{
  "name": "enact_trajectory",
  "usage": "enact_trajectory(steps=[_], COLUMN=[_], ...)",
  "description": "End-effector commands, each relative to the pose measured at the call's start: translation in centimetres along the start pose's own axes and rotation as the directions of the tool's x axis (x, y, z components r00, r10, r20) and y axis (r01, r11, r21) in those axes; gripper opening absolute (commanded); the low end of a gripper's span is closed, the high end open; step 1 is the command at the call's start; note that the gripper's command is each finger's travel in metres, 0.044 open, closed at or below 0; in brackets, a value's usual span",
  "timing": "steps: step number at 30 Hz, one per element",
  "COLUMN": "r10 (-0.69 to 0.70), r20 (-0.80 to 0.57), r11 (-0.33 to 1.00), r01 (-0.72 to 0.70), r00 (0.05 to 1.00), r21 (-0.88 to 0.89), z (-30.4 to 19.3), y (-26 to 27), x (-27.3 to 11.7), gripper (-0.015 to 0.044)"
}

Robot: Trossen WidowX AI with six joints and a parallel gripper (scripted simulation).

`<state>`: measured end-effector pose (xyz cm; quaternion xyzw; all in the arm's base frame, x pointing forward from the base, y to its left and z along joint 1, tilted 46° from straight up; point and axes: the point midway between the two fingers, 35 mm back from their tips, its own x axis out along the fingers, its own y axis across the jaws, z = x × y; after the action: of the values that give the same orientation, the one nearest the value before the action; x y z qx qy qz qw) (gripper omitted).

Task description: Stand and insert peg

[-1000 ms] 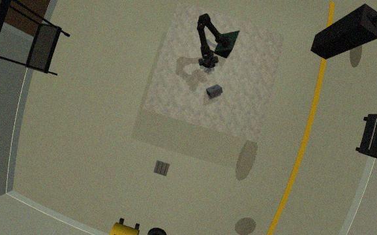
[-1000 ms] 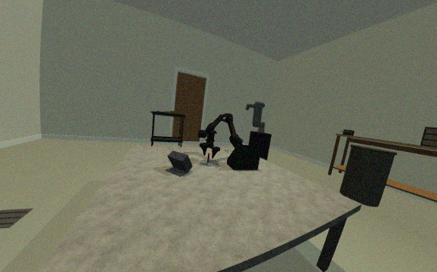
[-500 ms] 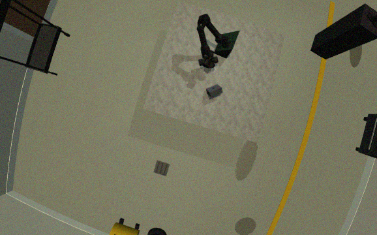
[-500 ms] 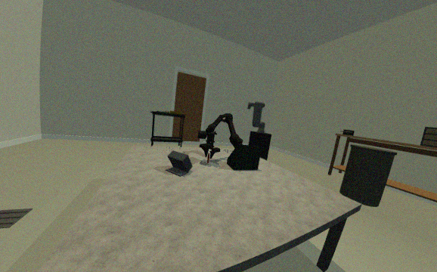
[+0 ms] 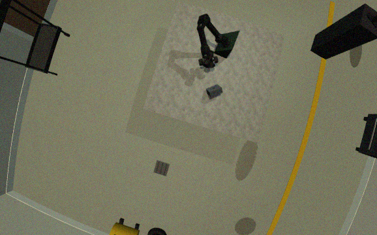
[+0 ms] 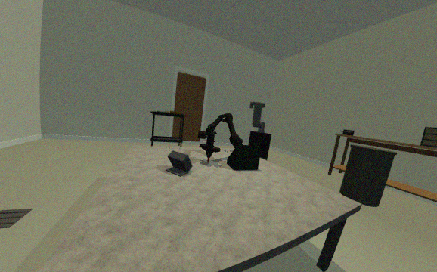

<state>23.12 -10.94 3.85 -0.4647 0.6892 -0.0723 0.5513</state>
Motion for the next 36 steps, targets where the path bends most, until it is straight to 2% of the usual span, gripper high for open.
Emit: enact_trajectory(steps=[1, 21, 36], r10=[-0.001, -0.001, 0.081], r20=[0.007, 0.001, 0.084], r11=[1.0, 1.0, 0.997], r01=[0.001, 0.001, -0.08], r00=[1.0, 1.0, 0.993], r21=[0.002, -0.005, -0.014], z=[0.3, 0.5, 2.0], y=[-0.1, 0.4, 1.2], x=[-0.8, -7.6, -7.2], gripper=[0.0, 0.0, 0.0])
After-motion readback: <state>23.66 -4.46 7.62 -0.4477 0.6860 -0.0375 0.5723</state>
